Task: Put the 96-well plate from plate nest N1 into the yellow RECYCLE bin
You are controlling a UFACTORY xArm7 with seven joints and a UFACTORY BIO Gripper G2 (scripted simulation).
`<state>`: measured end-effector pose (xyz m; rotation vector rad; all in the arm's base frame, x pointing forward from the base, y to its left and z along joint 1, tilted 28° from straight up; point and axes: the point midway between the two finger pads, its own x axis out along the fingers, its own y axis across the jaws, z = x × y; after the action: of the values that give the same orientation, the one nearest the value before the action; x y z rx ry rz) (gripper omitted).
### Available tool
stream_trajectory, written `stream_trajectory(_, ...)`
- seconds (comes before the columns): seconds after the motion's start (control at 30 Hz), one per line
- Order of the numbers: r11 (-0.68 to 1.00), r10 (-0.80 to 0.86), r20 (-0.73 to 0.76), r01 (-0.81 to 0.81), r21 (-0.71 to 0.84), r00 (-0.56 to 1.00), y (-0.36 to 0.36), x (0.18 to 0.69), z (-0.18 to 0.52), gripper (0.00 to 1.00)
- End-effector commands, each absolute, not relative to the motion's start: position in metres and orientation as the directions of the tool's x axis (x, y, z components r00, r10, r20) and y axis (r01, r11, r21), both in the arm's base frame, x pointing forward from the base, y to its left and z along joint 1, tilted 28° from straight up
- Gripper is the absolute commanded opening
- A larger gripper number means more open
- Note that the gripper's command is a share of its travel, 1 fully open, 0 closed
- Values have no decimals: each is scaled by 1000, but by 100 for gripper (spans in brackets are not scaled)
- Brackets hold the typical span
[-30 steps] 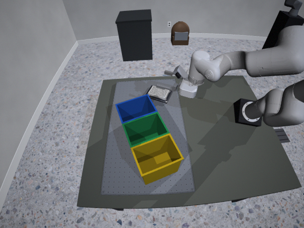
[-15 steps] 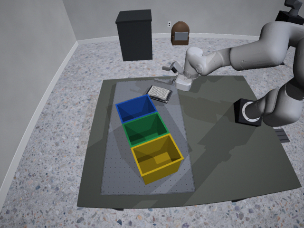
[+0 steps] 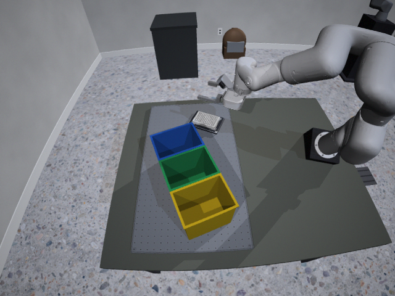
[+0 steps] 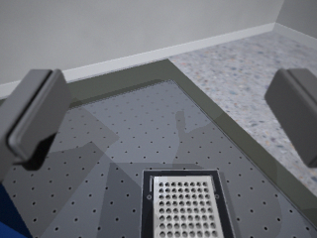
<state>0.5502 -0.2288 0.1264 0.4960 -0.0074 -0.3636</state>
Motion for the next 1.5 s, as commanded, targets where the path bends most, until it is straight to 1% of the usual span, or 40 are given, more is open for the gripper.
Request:
stream_trajectory(0.0, 817, -346, -76, 340, 466, 935, -249, 557, 112, 37)
stream_trajectory(0.1, 817, -346, -76, 340, 466, 935, -260, 561, 103, 37)
stream_trajectory(0.67, 817, -346, -76, 340, 466, 935, -260, 561, 103, 37)
stream_trajectory(1.47, 817, -346, -77, 340, 466, 935, -244, 564, 72, 37)
